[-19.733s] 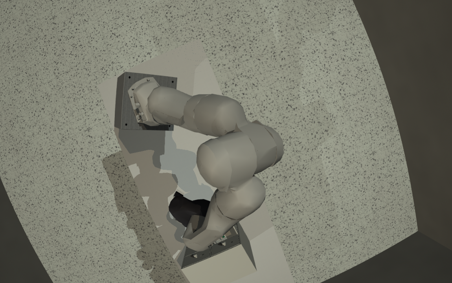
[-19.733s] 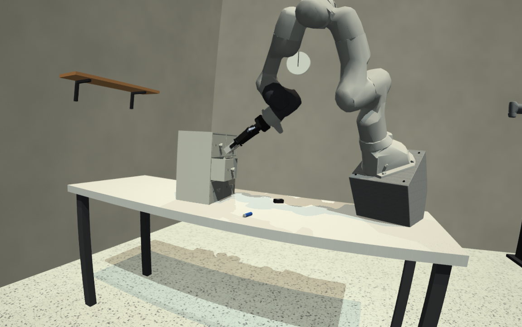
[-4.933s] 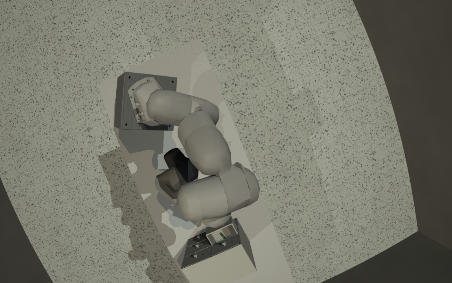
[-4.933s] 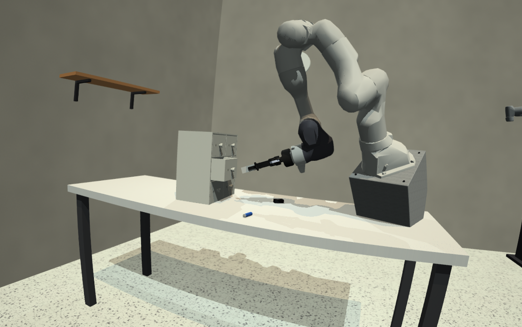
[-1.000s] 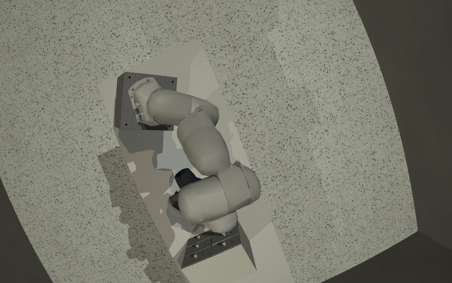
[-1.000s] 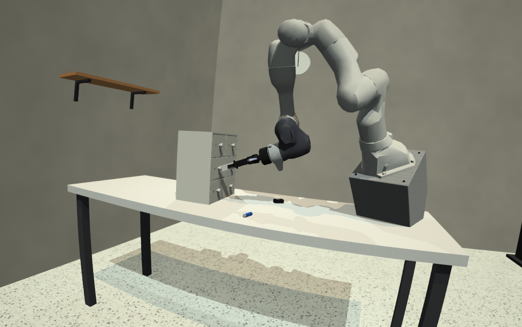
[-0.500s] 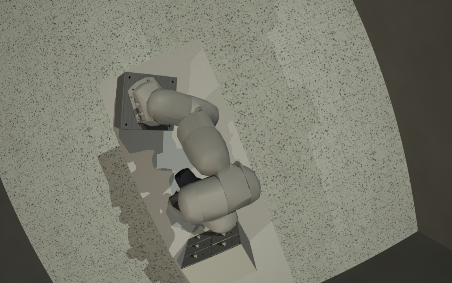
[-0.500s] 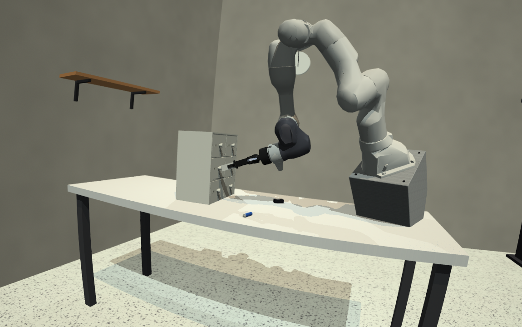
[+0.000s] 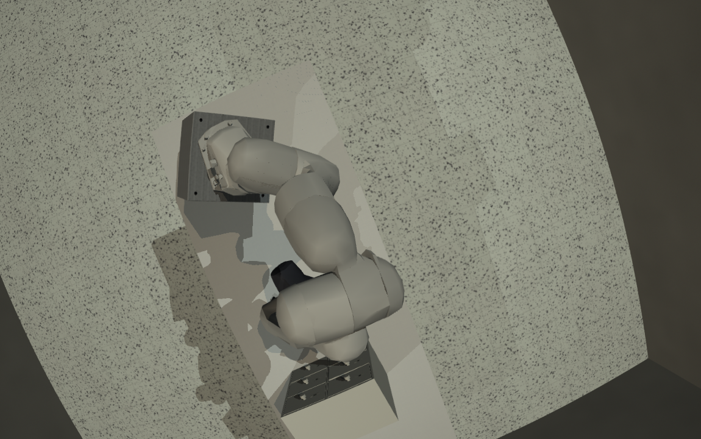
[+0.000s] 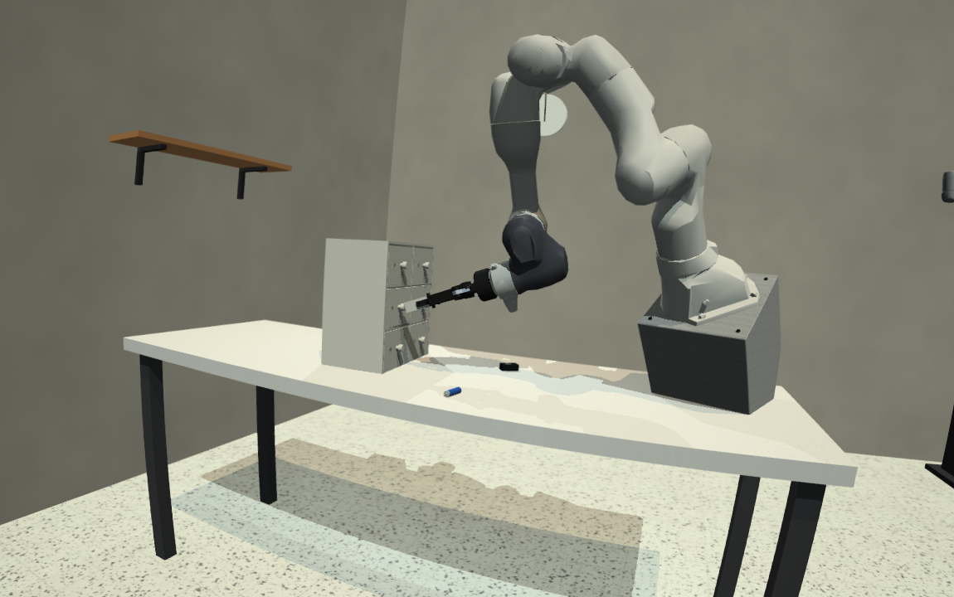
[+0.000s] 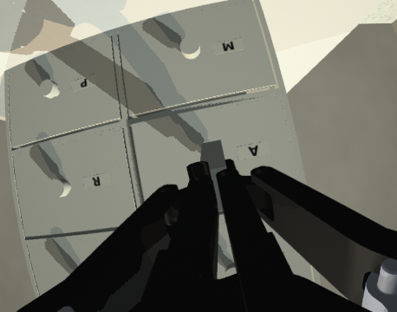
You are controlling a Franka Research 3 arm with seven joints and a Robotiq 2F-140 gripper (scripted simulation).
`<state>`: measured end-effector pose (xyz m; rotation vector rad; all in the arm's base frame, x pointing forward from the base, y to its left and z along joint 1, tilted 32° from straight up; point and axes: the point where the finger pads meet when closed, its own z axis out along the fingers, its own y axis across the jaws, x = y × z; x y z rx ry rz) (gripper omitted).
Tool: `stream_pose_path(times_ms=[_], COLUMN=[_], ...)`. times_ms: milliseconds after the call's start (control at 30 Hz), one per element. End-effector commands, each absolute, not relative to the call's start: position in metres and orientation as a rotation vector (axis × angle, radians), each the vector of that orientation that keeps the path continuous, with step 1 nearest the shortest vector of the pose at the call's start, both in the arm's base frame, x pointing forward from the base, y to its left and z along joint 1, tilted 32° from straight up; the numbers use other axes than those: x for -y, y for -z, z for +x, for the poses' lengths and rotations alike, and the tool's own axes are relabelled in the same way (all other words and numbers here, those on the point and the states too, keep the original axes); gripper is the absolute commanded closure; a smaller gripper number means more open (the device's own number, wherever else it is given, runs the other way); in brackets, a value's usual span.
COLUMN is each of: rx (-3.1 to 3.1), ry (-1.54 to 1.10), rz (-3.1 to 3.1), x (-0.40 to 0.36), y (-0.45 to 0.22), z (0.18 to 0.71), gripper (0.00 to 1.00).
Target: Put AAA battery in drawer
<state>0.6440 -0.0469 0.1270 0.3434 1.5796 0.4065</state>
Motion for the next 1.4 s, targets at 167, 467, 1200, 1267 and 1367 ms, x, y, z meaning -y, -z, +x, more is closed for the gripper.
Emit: stream_pose_path(times_ms=[167,467,1200,1267,1367], rx=[-1.582,-1.582,-1.582,-1.583,-1.586], ry=[-0.403,-0.403,-0.403,-0.403,-0.404], rz=[0.344,0.344,0.344,0.344,0.343], x=[0.044,0.042,0.045,0.045,0.045], y=[-0.118,-0.112,-0.116,-0.116,-0.116], z=[0.616,0.597,0.543,0.543,0.543], gripper=[1.00,1.00,1.00,1.00,1.00])
